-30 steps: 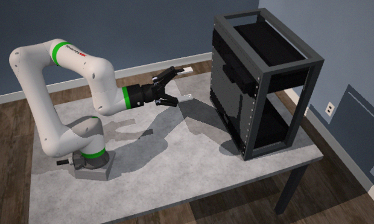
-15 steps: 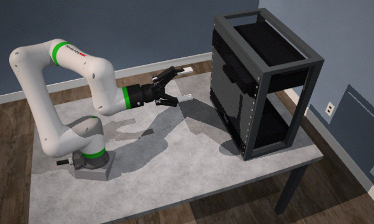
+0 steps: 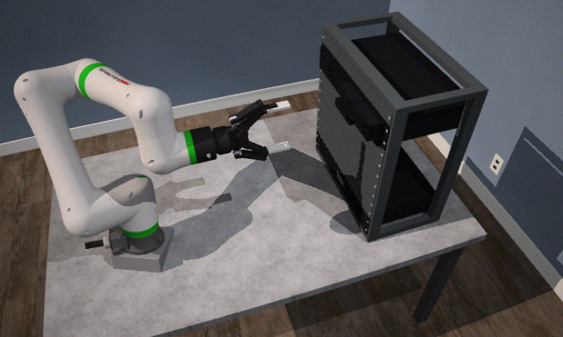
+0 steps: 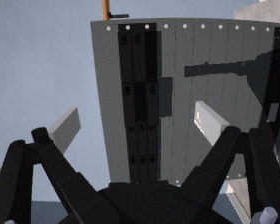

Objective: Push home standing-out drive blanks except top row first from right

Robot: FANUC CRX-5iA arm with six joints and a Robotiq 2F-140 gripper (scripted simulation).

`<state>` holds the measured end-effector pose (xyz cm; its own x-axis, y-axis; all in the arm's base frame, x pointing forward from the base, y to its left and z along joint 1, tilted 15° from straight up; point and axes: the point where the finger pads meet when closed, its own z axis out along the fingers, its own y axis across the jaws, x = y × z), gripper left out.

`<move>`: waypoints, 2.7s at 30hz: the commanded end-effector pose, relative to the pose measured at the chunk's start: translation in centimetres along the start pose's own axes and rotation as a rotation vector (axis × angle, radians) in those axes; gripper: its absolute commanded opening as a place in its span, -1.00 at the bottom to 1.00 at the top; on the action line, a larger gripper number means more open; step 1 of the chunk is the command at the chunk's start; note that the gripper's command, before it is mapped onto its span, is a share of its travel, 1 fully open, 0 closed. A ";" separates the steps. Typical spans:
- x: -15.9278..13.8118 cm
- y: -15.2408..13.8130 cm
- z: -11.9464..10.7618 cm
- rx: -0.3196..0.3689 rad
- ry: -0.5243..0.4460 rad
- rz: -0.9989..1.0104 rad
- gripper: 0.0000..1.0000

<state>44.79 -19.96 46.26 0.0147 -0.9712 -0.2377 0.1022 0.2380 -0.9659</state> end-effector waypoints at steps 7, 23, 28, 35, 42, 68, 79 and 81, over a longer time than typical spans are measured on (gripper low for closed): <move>-0.2 0.0 0.4 -0.001 0.000 0.001 1.00; -2.5 -0.3 5.2 -0.001 0.000 0.002 1.00; -3.8 -0.5 7.9 -0.001 0.000 0.002 1.00; -5.0 -0.6 10.6 -0.001 0.000 0.002 1.00; -6.4 -0.8 13.4 -0.001 0.000 0.002 1.00; -6.8 -0.8 14.3 -0.001 0.000 0.002 1.00; -6.8 -0.8 14.3 -0.001 0.000 0.002 1.00; -6.8 -0.8 14.3 -0.001 0.000 0.002 1.00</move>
<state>58.86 -13.63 50.11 0.0151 -0.9708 -0.2395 0.1003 0.2398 -0.9656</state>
